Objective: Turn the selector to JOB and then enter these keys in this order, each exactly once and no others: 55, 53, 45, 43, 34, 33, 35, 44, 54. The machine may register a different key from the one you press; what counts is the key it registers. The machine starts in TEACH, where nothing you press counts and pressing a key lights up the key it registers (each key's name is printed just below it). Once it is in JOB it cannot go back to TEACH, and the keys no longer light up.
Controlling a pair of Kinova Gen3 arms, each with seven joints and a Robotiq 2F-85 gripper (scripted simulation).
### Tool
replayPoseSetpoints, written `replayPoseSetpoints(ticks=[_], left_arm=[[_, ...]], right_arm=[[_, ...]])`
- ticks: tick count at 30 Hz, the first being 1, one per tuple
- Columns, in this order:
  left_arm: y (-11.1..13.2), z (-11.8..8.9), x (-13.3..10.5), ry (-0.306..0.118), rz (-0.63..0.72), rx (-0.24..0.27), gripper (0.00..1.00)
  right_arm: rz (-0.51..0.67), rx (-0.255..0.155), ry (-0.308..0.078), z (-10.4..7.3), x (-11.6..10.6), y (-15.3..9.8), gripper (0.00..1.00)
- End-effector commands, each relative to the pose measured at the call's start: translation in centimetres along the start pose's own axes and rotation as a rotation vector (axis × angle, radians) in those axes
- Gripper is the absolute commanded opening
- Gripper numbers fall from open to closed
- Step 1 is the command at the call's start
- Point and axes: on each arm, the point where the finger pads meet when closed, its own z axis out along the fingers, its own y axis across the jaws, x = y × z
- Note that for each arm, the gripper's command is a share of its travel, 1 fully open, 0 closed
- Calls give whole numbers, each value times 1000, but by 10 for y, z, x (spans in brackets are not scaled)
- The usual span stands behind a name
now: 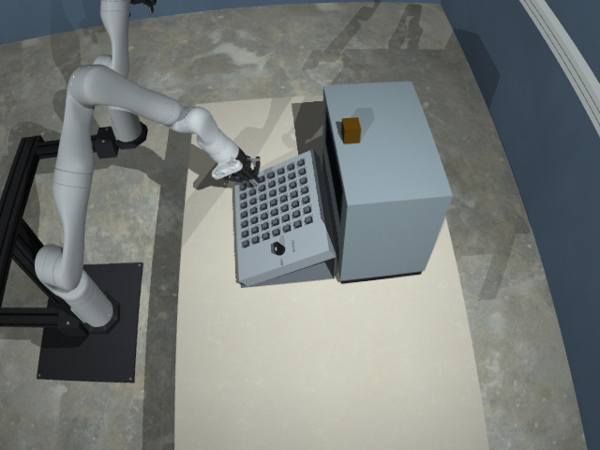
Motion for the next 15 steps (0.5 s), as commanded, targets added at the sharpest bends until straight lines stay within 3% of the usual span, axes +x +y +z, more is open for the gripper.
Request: replayPoseSetpoints(ticks=[1, 12, 15], left_arm=[[0, -1, 0, -2, 0, 0, 1000], [0, -1, 0, -2, 0, 0, 1000], [0, -1, 0, -2, 0, 0, 1000]], right_arm=[[1, 1, -2, -4, 0, -1, 99], [1, 1, -2, -7, 0, -1, 99], [1, 1, -1, -7, 9, -5, 99]])
